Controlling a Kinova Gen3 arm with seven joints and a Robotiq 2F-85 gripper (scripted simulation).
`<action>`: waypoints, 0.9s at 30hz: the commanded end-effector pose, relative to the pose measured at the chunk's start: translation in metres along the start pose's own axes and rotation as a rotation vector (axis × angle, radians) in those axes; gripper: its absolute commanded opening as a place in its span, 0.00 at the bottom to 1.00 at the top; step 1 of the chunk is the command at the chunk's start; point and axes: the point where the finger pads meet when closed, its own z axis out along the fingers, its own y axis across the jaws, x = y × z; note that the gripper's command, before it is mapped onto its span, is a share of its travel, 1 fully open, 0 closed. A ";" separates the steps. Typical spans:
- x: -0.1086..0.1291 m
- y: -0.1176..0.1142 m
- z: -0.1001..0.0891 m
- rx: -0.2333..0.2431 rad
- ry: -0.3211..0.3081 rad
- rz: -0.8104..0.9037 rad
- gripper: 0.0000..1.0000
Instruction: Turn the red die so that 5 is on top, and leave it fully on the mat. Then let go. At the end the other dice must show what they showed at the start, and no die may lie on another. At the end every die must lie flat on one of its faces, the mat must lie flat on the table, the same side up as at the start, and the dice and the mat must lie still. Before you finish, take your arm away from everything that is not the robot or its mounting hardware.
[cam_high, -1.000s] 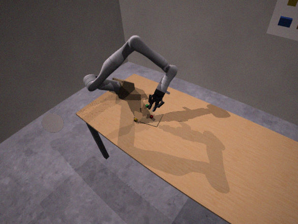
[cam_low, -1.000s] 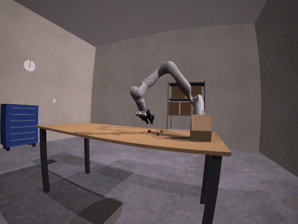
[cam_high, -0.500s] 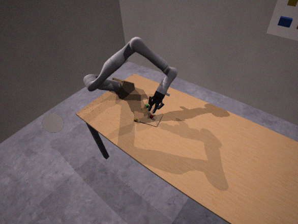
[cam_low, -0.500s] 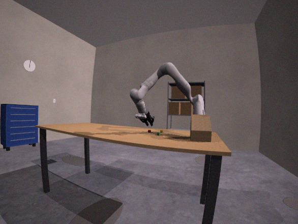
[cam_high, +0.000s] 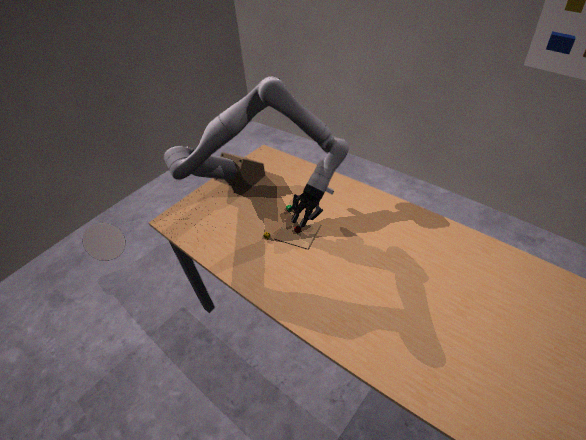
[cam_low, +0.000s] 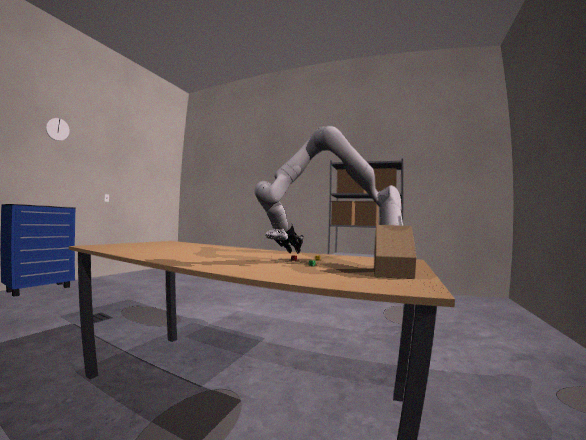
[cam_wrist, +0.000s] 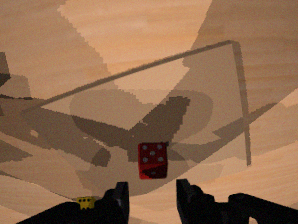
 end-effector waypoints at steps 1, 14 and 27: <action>0.009 0.001 0.006 -0.001 0.007 0.004 0.35; 0.018 0.001 0.014 -0.001 0.007 0.004 0.35; 0.019 0.001 0.016 -0.001 0.007 0.004 0.35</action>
